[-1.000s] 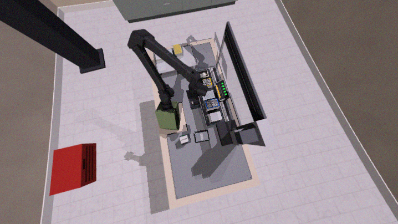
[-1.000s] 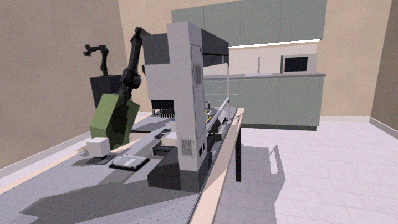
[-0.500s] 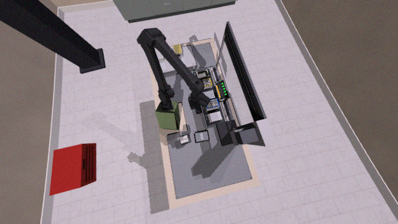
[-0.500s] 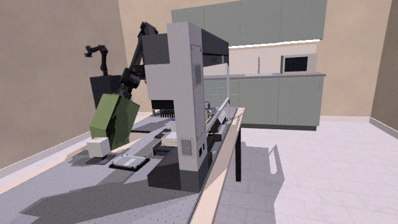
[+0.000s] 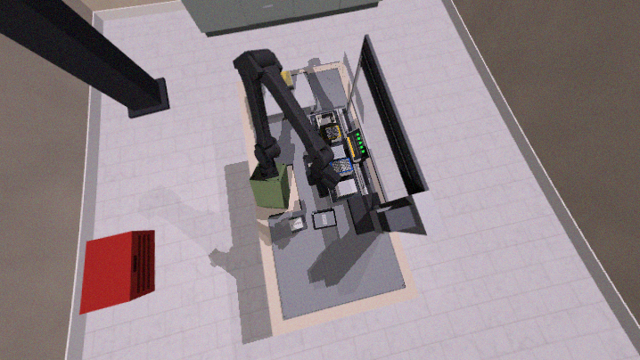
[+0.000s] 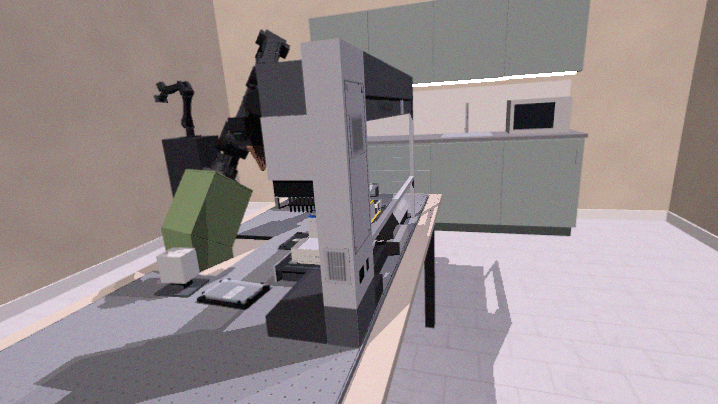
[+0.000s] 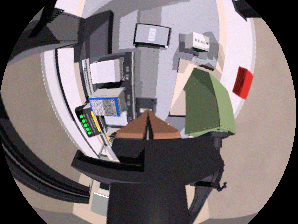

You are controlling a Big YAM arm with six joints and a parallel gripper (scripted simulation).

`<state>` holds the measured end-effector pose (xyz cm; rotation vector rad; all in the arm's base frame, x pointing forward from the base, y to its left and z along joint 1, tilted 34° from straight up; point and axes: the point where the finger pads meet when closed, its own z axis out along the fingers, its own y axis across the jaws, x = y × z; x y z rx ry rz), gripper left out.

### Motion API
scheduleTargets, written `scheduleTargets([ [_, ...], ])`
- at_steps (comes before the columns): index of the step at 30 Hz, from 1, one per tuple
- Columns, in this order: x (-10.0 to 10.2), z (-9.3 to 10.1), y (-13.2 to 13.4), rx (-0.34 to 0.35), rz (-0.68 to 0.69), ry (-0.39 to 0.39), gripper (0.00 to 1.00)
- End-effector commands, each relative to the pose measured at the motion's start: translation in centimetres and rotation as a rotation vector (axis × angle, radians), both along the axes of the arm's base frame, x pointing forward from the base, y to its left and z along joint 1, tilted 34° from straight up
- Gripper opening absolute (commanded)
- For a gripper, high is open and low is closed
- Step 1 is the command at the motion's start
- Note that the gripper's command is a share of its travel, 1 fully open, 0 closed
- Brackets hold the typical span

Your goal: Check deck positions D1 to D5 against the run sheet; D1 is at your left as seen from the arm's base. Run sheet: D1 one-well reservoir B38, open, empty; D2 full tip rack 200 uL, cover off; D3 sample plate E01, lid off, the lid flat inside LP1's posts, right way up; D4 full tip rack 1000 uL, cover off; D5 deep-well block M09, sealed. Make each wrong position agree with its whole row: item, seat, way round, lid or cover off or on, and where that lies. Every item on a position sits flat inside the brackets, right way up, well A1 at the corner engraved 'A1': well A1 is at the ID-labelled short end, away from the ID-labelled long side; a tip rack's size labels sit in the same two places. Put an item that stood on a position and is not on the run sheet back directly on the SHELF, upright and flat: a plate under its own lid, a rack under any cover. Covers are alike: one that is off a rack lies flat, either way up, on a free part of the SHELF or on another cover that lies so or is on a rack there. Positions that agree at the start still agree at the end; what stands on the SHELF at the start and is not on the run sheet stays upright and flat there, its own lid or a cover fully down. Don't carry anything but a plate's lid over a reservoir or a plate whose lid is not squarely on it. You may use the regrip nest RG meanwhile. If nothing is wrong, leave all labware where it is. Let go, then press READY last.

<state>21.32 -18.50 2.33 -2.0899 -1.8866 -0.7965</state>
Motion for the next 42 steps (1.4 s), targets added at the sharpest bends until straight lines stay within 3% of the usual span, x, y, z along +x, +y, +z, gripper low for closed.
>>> scheduleTargets([
  [1,0.6,-0.3,-3.8,-0.059,0.009,-0.043,0.00],
  [5,0.3,-1.0,-4.4,-0.053,0.009,-0.039,0.00],
  [17,-0.4,-4.2,-9.9,-0.062,0.009,-0.038,0.00],
  [18,-0.4,-4.2,-9.9,-0.062,0.009,-0.038,0.00],
  [19,-1.2,-4.8,-8.1,-0.027,0.008,-0.024,0.00],
  [24,0.0,-3.4,-8.7,-0.058,0.032,-0.039,0.00],
  [42,-0.1,-3.4,-8.6,-0.055,0.031,-0.037,0.00],
])
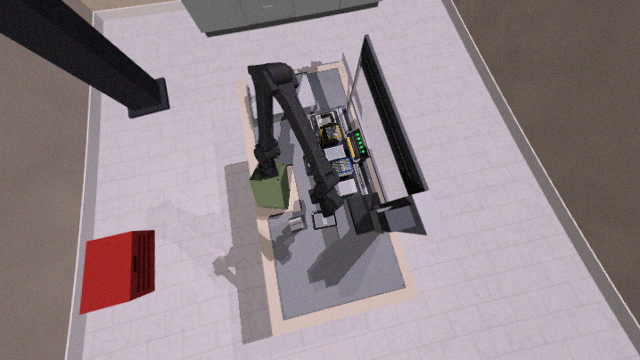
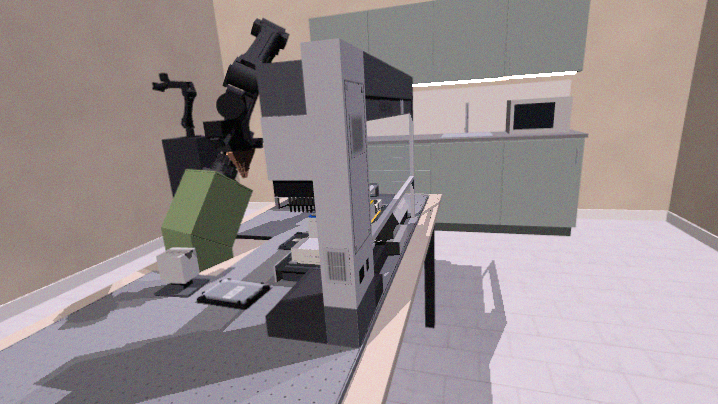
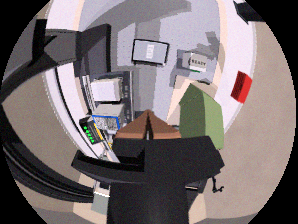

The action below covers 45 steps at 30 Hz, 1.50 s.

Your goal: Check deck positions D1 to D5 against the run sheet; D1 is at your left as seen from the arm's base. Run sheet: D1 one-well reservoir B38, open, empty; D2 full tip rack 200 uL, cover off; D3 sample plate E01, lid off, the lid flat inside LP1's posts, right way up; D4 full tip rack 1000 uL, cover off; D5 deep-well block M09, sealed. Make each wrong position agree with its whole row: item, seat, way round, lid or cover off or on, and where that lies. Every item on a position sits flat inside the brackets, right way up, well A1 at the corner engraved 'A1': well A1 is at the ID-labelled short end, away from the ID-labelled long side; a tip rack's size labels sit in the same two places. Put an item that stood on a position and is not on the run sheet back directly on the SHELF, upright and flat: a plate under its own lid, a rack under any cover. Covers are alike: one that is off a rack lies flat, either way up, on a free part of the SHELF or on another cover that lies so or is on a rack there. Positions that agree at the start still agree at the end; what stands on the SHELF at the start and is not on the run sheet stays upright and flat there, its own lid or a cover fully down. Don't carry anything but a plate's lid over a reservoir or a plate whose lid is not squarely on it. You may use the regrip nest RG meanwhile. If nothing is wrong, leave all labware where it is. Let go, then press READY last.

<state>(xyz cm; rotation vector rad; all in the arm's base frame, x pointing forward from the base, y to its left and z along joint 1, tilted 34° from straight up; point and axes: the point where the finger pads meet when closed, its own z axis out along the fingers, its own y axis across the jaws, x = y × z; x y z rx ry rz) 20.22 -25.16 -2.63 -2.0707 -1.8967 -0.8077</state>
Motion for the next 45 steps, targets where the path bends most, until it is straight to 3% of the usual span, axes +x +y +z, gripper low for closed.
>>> scheduleTargets([
  [1,1.0,1.5,-1.9,-0.062,0.017,-0.031,0.00],
  [13,1.0,1.5,-1.9,-0.062,0.017,-0.031,0.00],
  [14,-0.8,0.9,-0.9,-0.038,-0.005,-0.017,0.00],
  [28,-7.5,-0.6,0.3,-0.051,-0.003,-0.016,0.00],
  [30,-7.5,-0.6,0.3,-0.051,-0.003,-0.016,0.00],
  [31,-7.3,0.0,-2.2,-0.102,-0.003,-0.028,0.00],
  [33,-8.9,-0.8,0.7,-0.051,-0.002,-0.014,0.00],
  [41,-12.8,-1.4,0.7,-0.067,-0.001,-0.011,0.00],
  [45,-14.8,-2.0,2.0,-0.047,-0.001,-0.007,0.00],
])
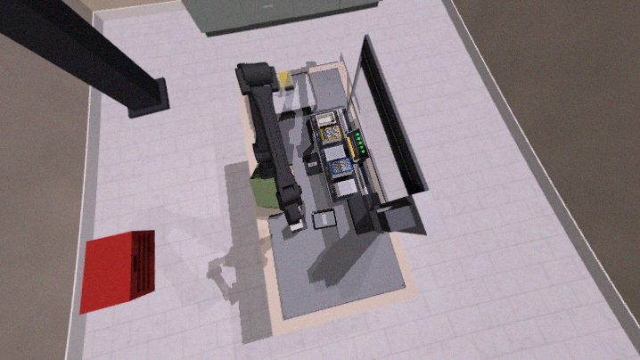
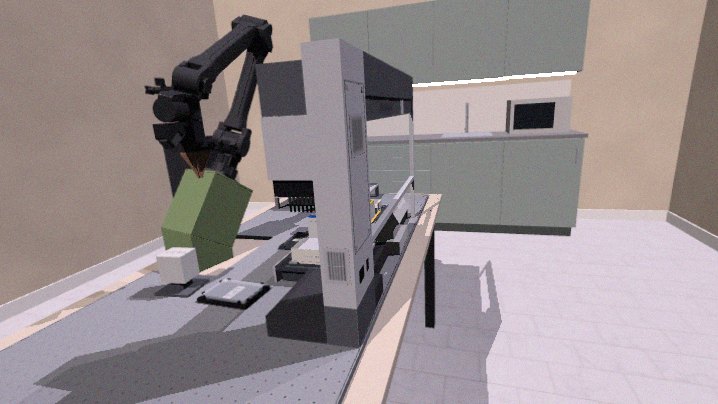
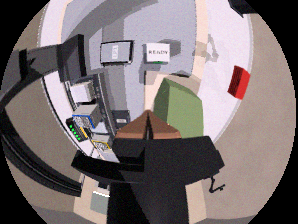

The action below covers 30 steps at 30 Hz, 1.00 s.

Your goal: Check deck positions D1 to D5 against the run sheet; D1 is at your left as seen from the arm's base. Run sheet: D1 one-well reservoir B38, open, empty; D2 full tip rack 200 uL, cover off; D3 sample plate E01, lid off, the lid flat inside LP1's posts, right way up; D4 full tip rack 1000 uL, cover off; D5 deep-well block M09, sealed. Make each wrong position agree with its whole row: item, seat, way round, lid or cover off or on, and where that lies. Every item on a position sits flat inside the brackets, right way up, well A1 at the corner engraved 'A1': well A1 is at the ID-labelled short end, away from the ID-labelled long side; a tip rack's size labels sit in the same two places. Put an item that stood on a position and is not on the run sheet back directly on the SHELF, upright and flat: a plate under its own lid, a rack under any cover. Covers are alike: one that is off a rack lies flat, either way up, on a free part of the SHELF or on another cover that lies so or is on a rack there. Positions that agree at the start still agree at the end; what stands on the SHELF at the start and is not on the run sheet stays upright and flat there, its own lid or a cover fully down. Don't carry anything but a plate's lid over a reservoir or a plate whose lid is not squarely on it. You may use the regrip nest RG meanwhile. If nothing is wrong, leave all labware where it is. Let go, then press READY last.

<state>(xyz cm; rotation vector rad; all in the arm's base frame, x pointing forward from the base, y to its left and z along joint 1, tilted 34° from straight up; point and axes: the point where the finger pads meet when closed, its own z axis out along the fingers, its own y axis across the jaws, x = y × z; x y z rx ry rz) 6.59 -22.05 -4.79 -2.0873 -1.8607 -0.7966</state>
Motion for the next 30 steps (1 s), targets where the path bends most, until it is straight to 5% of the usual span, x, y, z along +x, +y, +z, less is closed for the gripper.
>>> scheduleTargets([
  [1,-1.2,0.1,-1.1,-0.057,0.020,-0.027,0.00],
  [3,-1.6,0.4,-3.7,-0.104,0.021,-0.027,0.00],
  [6,-3.1,-0.7,-0.2,-0.033,0.020,-0.025,0.00],
  [9,-4.2,-0.6,-1.7,-0.065,0.021,-0.023,0.00],
  [11,-4.2,-0.5,-2.5,-0.078,0.020,-0.023,0.00],
  [12,-3.5,-1.0,0.2,-0.033,0.042,-0.028,0.00],
  [30,-2.7,-3.2,1.5,-0.027,0.025,-0.020,0.00],
])
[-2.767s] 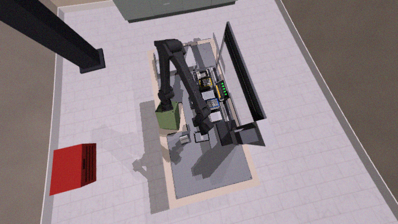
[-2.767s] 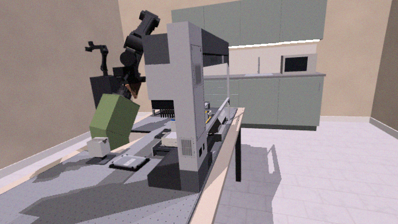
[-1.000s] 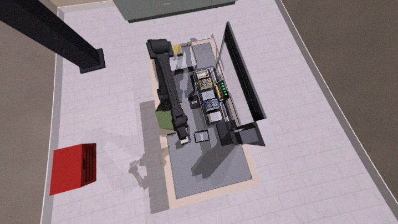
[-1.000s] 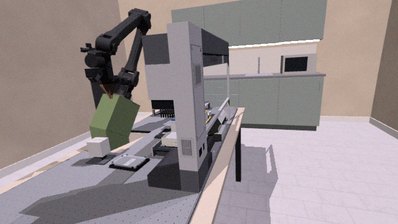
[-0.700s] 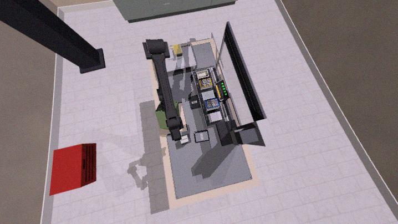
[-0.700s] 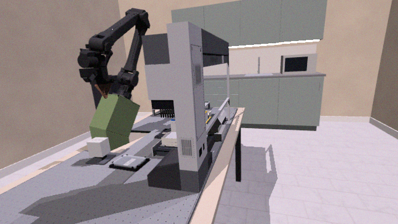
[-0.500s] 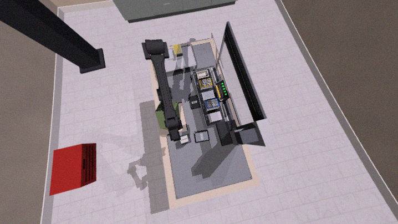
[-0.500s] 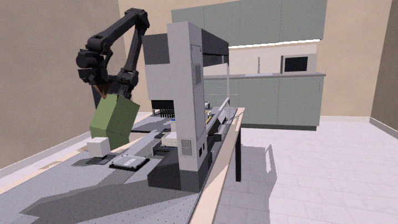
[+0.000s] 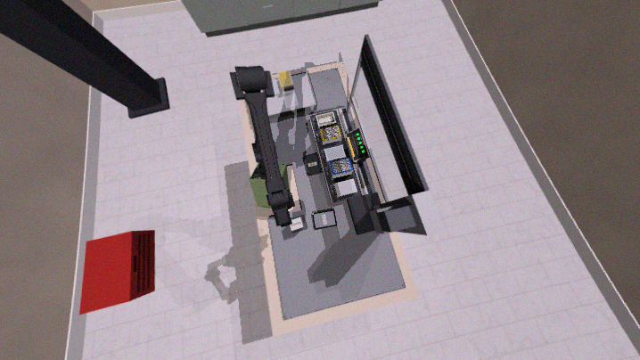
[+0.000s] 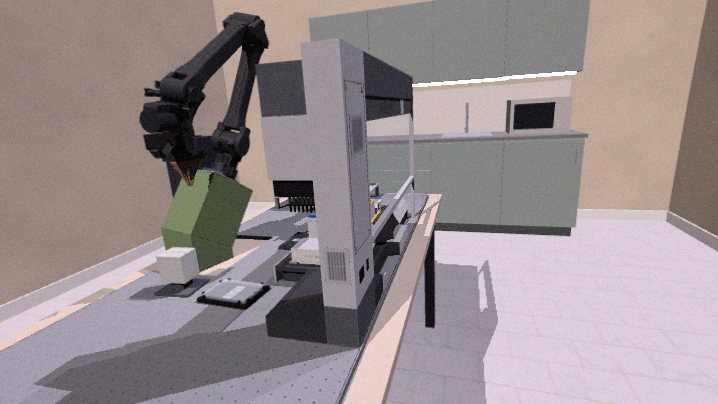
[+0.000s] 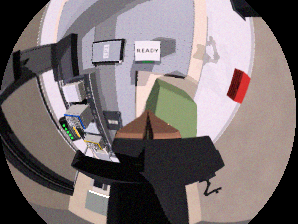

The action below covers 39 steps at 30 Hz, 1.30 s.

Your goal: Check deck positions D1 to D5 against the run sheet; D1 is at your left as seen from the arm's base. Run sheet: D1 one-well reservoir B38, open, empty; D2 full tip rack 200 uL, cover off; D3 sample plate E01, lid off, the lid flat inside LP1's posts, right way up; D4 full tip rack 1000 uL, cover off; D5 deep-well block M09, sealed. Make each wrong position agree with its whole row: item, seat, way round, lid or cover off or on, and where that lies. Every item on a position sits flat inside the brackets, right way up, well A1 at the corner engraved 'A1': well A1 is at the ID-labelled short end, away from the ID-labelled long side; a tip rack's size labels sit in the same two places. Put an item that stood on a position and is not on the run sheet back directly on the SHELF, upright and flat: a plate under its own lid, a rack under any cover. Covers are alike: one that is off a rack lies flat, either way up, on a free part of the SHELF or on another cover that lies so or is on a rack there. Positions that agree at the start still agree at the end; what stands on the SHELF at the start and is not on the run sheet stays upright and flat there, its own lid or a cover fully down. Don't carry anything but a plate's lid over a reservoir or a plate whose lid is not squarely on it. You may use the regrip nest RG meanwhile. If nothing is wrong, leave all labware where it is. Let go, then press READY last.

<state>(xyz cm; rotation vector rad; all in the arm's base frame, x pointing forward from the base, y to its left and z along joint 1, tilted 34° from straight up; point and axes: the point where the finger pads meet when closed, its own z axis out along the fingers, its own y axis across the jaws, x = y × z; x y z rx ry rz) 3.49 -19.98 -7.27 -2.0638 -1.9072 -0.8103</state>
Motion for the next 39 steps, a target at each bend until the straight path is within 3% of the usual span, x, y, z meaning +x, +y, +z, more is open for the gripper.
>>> scheduleTargets([
  [1,0.4,-0.8,-1.1,-0.028,-0.002,0.004,0.00],
  [6,0.5,-1.2,-0.2,-0.015,-0.002,0.004,0.00],
  [7,0.6,-1.3,-1.9,-0.048,-0.002,0.005,0.00],
  [10,0.7,-1.8,0.2,-0.015,-0.002,0.004,0.00],
  [14,0.9,-2.3,-0.6,-0.034,-0.002,0.004,0.00],
  [16,1.0,-2.6,0.7,-0.014,-0.002,0.004,0.00],
  [23,1.2,-3.3,0.2,-0.031,-0.002,0.004,0.00],
  [25,1.2,-3.6,1.3,-0.014,-0.002,0.004,0.00],
  [34,1.6,-4.9,1.1,-0.030,-0.002,0.003,0.00],
  [39,1.8,-5.4,2.5,-0.013,-0.002,0.004,0.00],
])
